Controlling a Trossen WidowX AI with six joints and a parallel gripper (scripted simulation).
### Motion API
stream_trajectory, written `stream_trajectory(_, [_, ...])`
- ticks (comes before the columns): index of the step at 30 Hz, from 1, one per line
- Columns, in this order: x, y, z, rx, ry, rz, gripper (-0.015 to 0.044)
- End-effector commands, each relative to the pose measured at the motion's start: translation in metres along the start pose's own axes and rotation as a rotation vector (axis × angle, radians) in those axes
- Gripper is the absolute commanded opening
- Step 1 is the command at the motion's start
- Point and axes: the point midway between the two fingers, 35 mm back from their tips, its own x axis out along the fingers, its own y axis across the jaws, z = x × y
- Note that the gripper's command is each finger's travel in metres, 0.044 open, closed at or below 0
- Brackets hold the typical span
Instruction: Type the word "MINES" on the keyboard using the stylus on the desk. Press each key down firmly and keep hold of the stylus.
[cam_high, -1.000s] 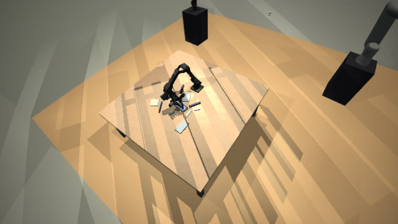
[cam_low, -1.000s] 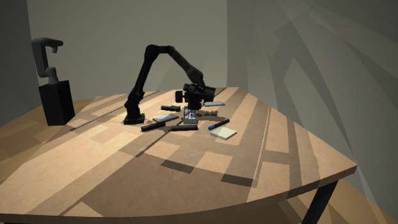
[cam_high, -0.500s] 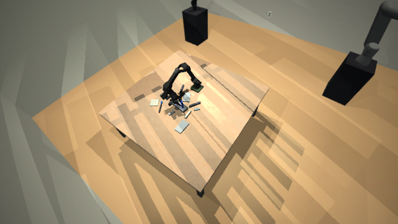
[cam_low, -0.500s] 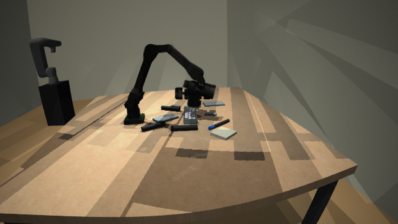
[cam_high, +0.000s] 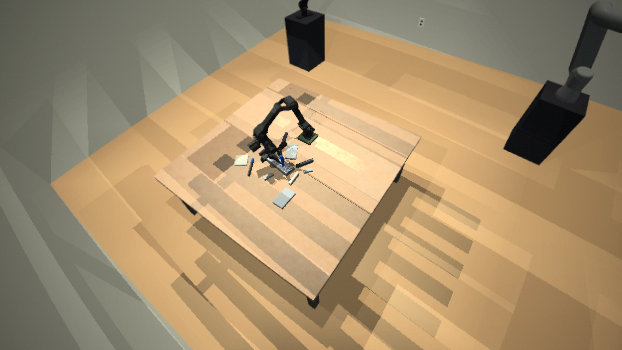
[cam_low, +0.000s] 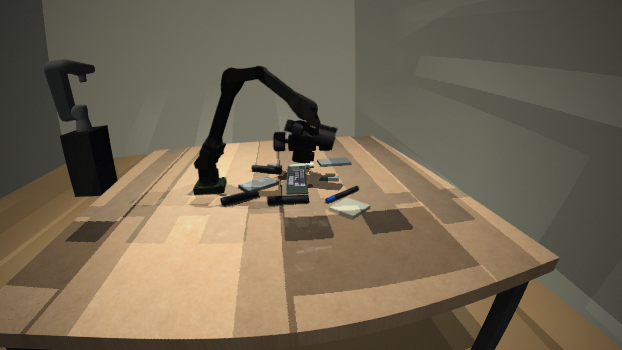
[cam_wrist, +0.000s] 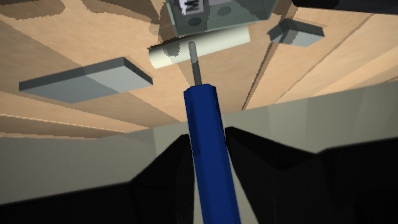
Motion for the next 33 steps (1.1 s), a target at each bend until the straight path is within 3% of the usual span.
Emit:
stream_trajectory(1, [-0.021,0.003,0.009,0.034,-0.003,0.058,0.0038])
stream_trajectory(7, [-0.051,0.004,0.022,0.085,-0.006,0.146,0.0])
stream_trajectory(25, [-0.139,-0.01,0.06,0.235,-0.013,0.405,0.0])
stream_trajectory(33, [-0.142,-0.011,0.061,0.241,-0.013,0.415,0.0])
